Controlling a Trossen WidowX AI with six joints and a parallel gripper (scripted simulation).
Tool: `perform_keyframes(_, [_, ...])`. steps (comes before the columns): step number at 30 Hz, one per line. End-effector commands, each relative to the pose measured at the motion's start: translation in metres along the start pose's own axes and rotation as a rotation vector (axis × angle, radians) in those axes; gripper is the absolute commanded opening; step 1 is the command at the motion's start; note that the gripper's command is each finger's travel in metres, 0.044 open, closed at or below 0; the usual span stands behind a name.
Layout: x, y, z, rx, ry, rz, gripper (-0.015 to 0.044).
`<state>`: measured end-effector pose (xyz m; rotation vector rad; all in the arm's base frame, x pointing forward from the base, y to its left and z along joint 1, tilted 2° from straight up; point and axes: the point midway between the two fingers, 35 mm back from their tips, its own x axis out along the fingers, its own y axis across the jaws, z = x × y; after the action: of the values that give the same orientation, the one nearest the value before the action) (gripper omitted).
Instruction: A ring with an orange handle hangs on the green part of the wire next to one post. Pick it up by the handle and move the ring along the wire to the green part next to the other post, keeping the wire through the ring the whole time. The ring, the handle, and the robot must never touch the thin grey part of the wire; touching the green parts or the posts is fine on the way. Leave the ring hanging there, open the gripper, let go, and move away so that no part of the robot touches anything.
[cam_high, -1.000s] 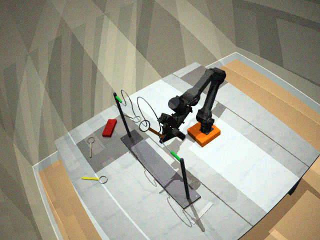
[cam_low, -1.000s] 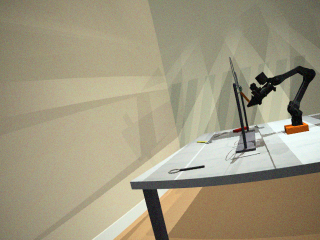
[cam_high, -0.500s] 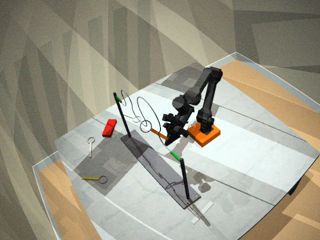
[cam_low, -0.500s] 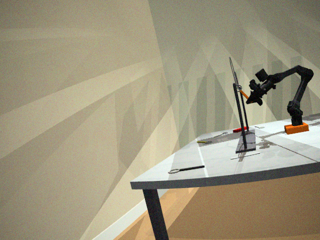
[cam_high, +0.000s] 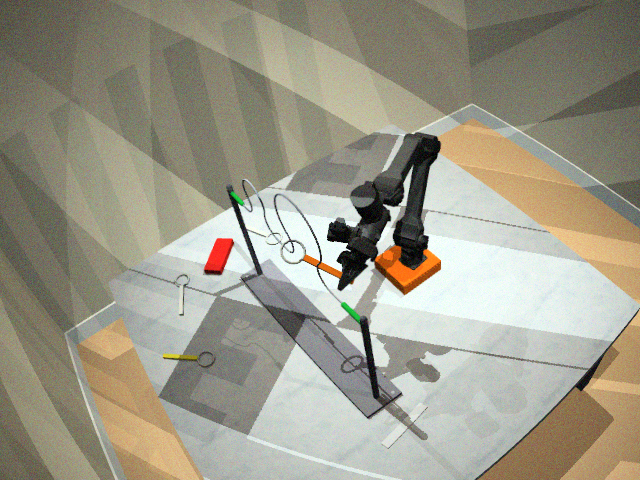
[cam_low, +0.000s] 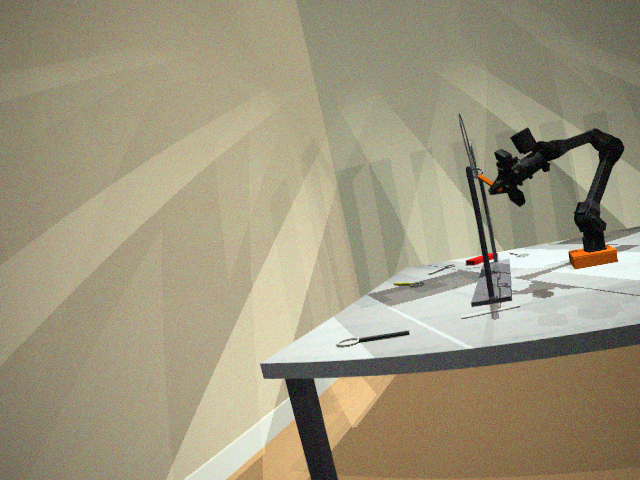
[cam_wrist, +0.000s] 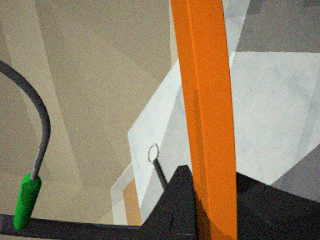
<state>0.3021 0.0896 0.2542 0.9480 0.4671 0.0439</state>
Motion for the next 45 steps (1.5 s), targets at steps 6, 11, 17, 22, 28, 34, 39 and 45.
perform_keyframes(6, [-0.006,0.036,0.004,0.204,0.024,0.112,-0.0150])
perform_keyframes(11, [-0.011,0.053,0.008,0.309,0.036,0.168,-0.0150])
perform_keyframes(17, [-0.017,0.072,0.017,0.438,0.051,0.237,-0.0150])
perform_keyframes(22, [-0.024,0.087,0.025,0.545,0.063,0.295,-0.0150])
perform_keyframes(28, [-0.032,0.102,0.038,0.670,0.077,0.362,-0.0150])
perform_keyframes(34, [-0.041,0.114,0.050,0.782,0.091,0.423,-0.0150])
perform_keyframes(39, [-0.047,0.122,0.061,0.865,0.100,0.469,-0.0150])
perform_keyframes(45, [-0.055,0.129,0.073,0.945,0.110,0.512,-0.0150])
